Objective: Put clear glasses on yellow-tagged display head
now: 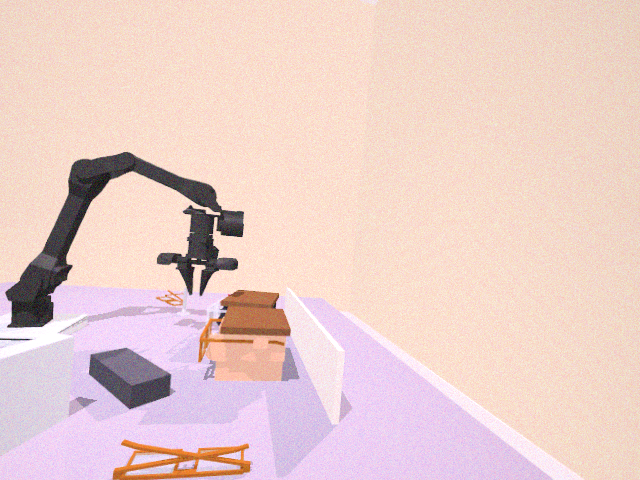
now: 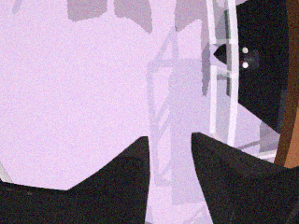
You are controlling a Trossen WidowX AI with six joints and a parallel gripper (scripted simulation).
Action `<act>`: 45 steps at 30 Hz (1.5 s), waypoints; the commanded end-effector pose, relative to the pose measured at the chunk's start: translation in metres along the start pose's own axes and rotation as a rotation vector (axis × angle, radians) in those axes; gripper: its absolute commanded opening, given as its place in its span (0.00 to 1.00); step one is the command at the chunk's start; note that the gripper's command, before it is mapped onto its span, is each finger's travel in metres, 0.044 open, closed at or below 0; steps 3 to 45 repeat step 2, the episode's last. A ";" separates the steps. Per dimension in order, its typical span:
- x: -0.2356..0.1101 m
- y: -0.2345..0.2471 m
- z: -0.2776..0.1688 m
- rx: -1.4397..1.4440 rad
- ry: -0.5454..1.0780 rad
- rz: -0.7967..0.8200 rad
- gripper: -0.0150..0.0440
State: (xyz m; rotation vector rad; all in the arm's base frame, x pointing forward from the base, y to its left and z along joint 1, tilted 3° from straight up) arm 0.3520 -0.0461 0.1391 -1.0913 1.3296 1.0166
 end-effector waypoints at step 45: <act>-0.006 0.014 0.003 0.000 -0.001 0.002 0.44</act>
Point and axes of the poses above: the point midway between the two fingers, 35 mm back from their tips, its own x axis out along the fingers, its own y axis across the jaws, z = x × y, the point moved 2 cm from there along -x, back along the fingers, and after that the axes turned 9 degrees about -x, right-handed, at the moved point
